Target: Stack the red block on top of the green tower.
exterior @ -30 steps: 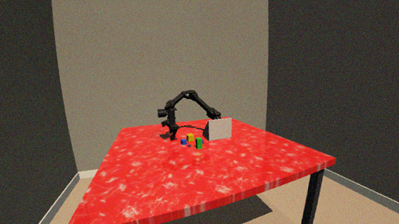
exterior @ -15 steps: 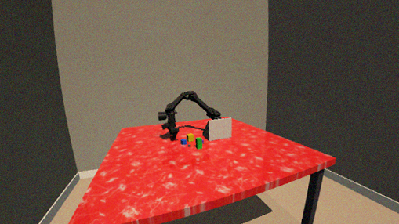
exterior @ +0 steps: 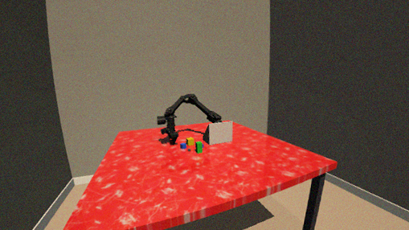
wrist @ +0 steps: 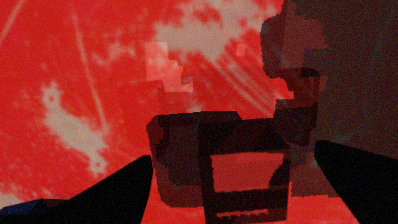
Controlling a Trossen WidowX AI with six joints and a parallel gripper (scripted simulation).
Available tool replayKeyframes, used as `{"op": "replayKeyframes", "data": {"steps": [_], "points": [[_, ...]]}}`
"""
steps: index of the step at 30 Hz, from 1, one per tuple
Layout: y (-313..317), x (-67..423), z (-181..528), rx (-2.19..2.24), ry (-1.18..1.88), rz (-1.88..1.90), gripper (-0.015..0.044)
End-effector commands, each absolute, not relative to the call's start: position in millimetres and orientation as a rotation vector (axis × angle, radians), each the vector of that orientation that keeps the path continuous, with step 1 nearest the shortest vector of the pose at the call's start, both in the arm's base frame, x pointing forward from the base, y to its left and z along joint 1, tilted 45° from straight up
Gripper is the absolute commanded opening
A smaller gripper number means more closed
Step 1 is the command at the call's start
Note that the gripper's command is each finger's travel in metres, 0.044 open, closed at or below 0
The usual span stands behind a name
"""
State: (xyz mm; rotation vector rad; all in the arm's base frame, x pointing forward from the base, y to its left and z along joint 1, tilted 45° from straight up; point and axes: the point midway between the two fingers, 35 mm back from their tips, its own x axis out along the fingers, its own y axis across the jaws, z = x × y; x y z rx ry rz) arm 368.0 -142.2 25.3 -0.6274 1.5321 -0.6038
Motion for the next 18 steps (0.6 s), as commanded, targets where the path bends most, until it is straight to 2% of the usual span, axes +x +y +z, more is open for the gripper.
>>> {"op": "replayKeyframes", "data": {"steps": [1,11,17,18], "points": [[-142.5,368.1,25.6,-0.635,1.533,-0.602,0.0414],[-142.5,368.1,25.6,-0.635,1.533,-0.602,0.0151],[-142.5,368.1,25.6,-0.635,1.533,-0.602,0.0111],[-141.6,368.2,26.5,-0.634,1.533,-0.602,0.0085]]}}
